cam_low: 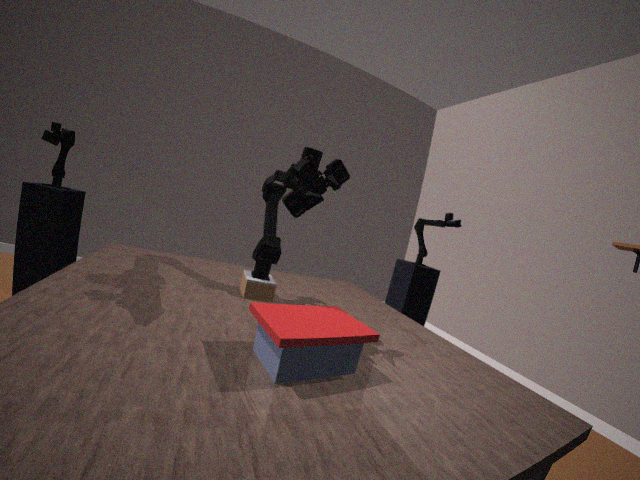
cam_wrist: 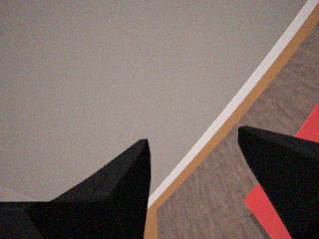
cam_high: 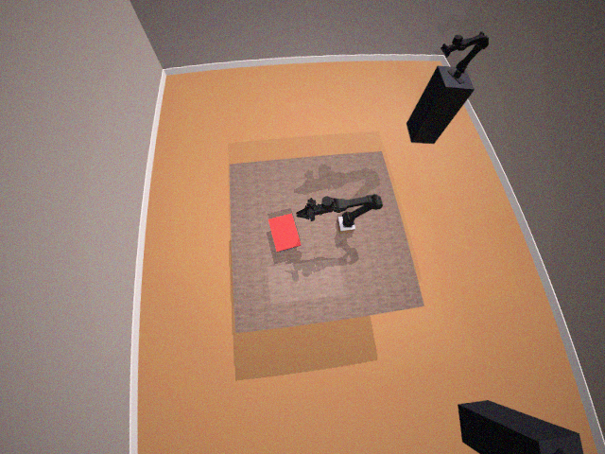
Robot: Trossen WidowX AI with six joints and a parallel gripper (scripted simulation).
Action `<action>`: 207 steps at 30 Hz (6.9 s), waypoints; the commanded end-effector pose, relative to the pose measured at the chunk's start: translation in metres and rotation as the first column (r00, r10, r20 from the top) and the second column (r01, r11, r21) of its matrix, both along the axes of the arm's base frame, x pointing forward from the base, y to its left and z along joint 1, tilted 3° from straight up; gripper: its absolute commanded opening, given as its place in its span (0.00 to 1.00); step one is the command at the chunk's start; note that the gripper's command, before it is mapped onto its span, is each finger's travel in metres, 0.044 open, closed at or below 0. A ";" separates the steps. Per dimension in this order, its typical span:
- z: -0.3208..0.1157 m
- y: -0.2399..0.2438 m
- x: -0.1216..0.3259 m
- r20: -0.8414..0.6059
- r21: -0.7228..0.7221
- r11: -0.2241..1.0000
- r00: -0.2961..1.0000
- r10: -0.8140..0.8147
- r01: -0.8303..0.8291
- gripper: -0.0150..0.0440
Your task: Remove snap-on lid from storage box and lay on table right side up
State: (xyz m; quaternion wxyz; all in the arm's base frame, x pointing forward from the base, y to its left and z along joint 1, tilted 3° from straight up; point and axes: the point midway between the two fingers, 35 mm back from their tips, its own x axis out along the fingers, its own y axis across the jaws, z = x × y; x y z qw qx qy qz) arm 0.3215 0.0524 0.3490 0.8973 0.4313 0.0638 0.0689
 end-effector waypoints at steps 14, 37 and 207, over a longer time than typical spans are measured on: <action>-0.180 -0.022 -0.024 -0.630 0.408 0.866 0.775 0.038 0.289 0.65; -0.234 -0.019 -0.016 -0.630 0.408 0.866 0.775 0.038 0.289 0.65; -0.256 -0.005 0.033 -0.630 0.410 0.866 0.775 0.042 0.286 0.25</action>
